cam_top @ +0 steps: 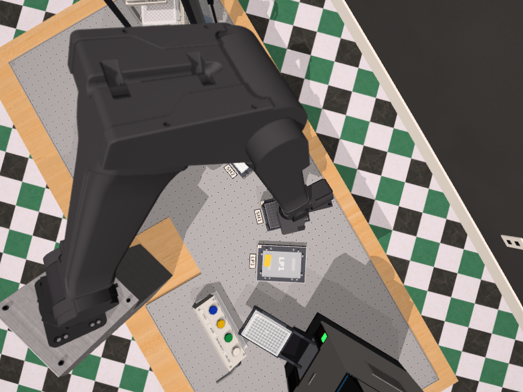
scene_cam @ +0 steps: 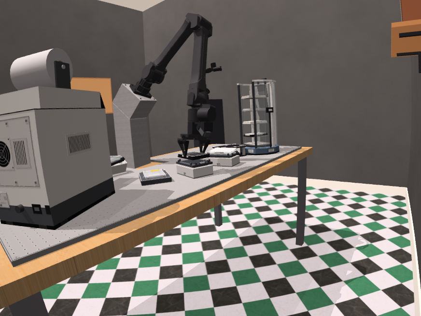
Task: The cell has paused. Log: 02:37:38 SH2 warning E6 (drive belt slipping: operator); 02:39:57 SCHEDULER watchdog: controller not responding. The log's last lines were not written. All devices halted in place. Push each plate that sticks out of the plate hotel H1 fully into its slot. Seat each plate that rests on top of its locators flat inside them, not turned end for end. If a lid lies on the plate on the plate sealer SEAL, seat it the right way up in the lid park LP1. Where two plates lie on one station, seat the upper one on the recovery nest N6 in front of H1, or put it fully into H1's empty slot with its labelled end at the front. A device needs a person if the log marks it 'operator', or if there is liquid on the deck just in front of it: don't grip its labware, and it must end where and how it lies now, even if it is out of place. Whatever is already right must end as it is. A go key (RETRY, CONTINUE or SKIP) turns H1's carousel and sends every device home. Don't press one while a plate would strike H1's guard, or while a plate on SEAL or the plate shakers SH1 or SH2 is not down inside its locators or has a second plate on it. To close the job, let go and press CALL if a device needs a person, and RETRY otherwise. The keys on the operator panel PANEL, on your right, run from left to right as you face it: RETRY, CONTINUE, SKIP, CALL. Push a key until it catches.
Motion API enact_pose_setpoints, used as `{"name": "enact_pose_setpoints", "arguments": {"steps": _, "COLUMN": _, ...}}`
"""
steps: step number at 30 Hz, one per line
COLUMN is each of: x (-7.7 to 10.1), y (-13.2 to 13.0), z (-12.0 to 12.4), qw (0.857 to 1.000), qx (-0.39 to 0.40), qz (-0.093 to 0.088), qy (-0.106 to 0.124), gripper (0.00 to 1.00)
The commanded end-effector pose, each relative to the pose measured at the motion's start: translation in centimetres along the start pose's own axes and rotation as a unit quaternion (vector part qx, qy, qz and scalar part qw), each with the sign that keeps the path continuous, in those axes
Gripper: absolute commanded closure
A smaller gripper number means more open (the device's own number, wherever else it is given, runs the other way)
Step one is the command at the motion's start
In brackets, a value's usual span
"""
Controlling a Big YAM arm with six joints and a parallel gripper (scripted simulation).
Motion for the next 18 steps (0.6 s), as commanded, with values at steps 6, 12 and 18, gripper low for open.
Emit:
{"name": "enact_pose_setpoints", "arguments": {"steps": 6, "x": -0.31, "y": 0.65, "z": -0.58, "qw": 1.000, "qx": -0.001, "qz": -0.004, "qy": -0.010, "gripper": 0.16}}
{"name": "enact_pose_setpoints", "arguments": {"steps": 12, "x": -0.21, "y": 0.78, "z": -0.85, "qw": 1.000, "qx": -0.001, "qz": -0.005, "qy": -0.013, "gripper": 0.16}}
{"name": "enact_pose_setpoints", "arguments": {"steps": 18, "x": -0.43, "y": 0.53, "z": -0.36, "qw": 1.000, "qx": -0.002, "qz": -0.003, "qy": -0.008, "gripper": 0.16}}
Point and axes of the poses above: the point where the finger pads meet when closed, its own x axis back along the fingers, its own y axis across the jaws, z = x × y, the point moved 8 cm from there along x, back along the fingers, and after that the axes turned 1 degree about -x, right-handed, at the moved point
